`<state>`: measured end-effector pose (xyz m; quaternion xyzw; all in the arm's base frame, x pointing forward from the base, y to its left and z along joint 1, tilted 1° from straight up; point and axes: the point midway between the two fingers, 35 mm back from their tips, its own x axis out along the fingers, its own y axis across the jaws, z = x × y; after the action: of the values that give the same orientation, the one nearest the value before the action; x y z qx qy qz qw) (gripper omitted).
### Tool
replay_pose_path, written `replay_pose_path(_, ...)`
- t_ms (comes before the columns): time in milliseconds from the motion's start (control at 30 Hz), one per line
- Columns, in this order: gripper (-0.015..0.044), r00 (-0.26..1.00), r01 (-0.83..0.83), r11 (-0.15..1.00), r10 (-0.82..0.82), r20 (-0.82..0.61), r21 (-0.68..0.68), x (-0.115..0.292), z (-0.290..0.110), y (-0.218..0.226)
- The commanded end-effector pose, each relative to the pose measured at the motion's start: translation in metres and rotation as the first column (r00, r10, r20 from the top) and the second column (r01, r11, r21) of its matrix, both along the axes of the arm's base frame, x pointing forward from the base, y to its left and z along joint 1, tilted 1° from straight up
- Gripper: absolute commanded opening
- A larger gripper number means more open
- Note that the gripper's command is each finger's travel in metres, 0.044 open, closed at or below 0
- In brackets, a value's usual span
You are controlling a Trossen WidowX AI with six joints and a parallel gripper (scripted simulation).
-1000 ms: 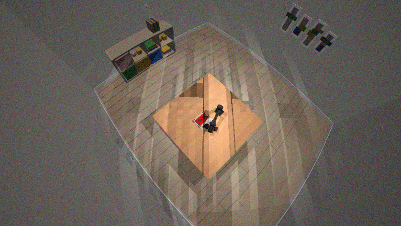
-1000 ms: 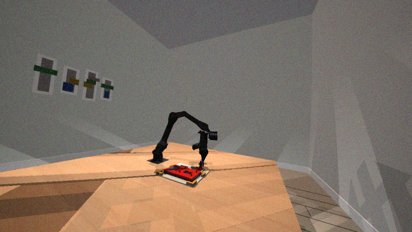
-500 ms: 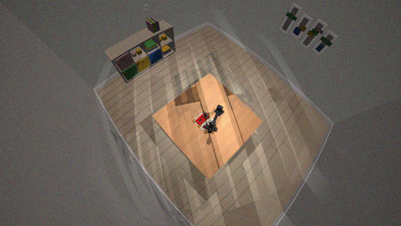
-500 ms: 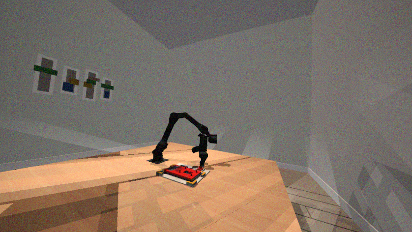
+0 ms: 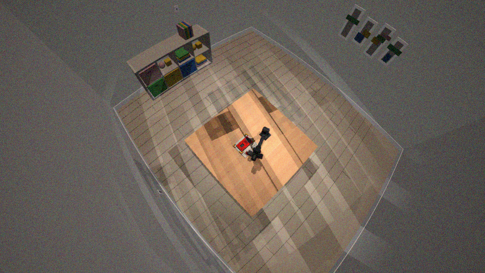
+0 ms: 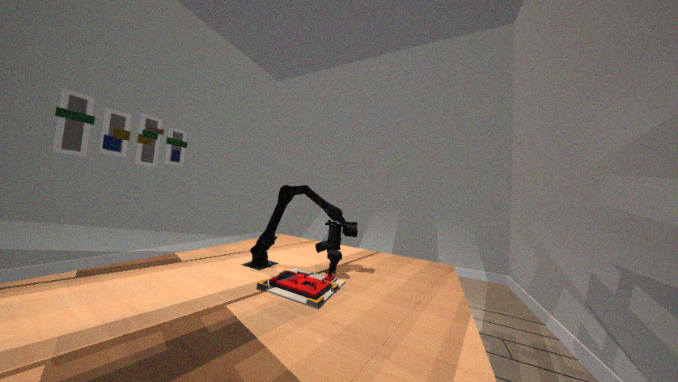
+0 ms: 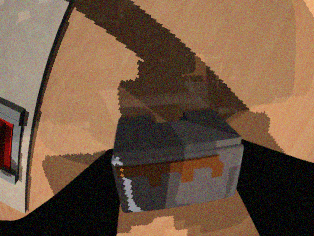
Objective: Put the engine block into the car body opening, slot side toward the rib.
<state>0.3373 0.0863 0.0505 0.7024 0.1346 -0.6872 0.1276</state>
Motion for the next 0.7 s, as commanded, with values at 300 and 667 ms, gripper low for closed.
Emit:
replay_pose_path(300, 0.0, 1.0, 0.003, 1.0, -0.003, 0.002, -0.003, 0.005, 0.026, 0.001)
replay_pose_path(667, 0.0, 1.0, 0.003, 1.0, -0.003, 0.002, -0.003, 0.007, 0.061, 0.001)
